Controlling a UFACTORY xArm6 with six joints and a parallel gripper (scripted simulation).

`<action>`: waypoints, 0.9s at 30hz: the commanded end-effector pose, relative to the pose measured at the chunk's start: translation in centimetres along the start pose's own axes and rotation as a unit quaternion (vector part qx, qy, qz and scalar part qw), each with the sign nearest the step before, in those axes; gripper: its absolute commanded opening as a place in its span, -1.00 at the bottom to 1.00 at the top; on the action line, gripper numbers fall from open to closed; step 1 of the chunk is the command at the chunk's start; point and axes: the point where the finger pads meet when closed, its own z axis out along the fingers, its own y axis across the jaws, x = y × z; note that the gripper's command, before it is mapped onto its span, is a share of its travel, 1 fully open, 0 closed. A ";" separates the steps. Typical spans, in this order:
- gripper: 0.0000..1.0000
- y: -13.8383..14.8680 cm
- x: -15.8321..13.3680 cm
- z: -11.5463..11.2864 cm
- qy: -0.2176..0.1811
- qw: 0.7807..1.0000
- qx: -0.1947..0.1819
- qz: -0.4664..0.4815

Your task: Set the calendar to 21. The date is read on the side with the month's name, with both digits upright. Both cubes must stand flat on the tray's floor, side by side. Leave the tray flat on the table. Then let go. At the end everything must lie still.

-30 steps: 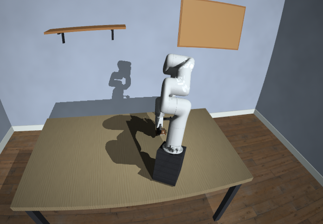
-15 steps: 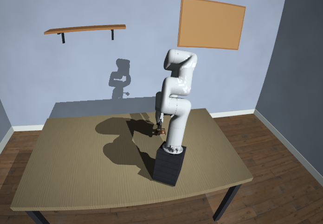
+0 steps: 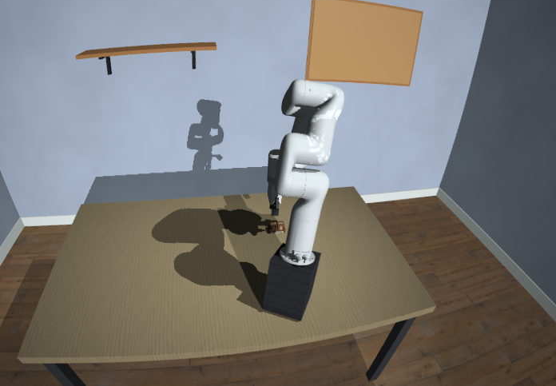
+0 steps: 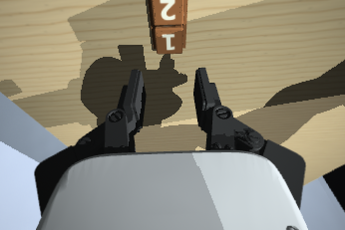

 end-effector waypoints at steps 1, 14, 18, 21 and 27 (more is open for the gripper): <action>-0.01 -0.1 0.0 -0.1 -0.002 1.000 -0.004 0.000; 1.00 -0.1 0.0 -0.1 -0.002 1.000 -0.004 0.000; 1.00 -0.1 0.0 -0.1 -0.002 1.000 -0.004 0.000; 1.00 -0.1 0.0 -0.1 -0.002 1.000 -0.004 0.000; 1.00 -0.1 0.0 -0.3 -0.002 1.000 -0.004 0.000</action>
